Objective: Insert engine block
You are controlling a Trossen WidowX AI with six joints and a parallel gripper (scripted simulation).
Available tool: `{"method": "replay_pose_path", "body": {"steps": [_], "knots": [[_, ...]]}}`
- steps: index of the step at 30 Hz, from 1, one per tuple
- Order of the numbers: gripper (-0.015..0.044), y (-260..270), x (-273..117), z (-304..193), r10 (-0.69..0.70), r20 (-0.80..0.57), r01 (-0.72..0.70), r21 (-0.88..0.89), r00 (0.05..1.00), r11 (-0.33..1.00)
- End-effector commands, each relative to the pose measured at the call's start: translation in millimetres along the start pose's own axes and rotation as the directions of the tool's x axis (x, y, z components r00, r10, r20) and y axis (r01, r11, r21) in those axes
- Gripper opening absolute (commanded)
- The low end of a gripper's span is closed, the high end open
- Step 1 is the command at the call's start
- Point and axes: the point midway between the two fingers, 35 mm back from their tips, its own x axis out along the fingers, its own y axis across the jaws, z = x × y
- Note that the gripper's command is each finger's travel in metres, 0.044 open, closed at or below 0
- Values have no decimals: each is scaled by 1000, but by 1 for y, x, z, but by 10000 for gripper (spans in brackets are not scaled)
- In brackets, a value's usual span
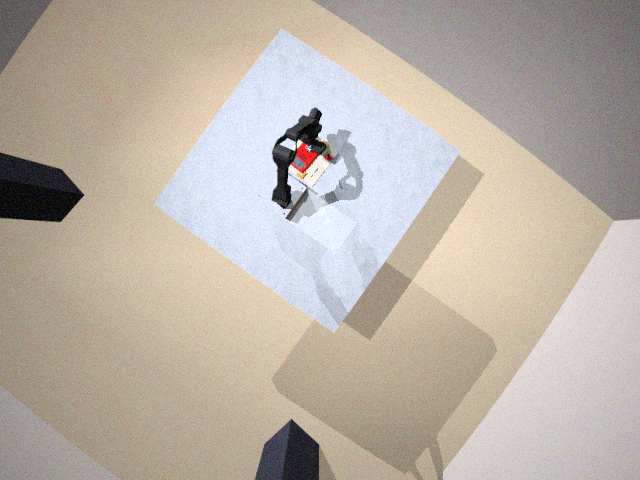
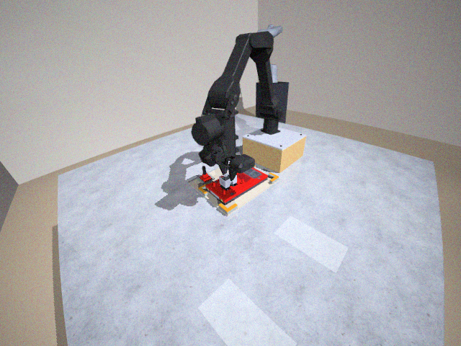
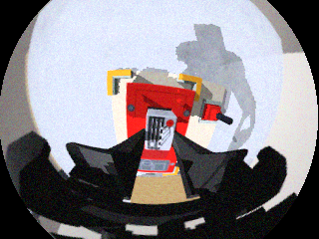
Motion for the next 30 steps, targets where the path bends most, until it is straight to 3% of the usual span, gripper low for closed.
{"method": "replay_pose_path", "body": {"steps": [1,30], "knots": [[158,0,3,-1,2,-8,-2,2,1000,1000],[158,0,9,-1,2,-8,-2,2,1000,1000]]}}
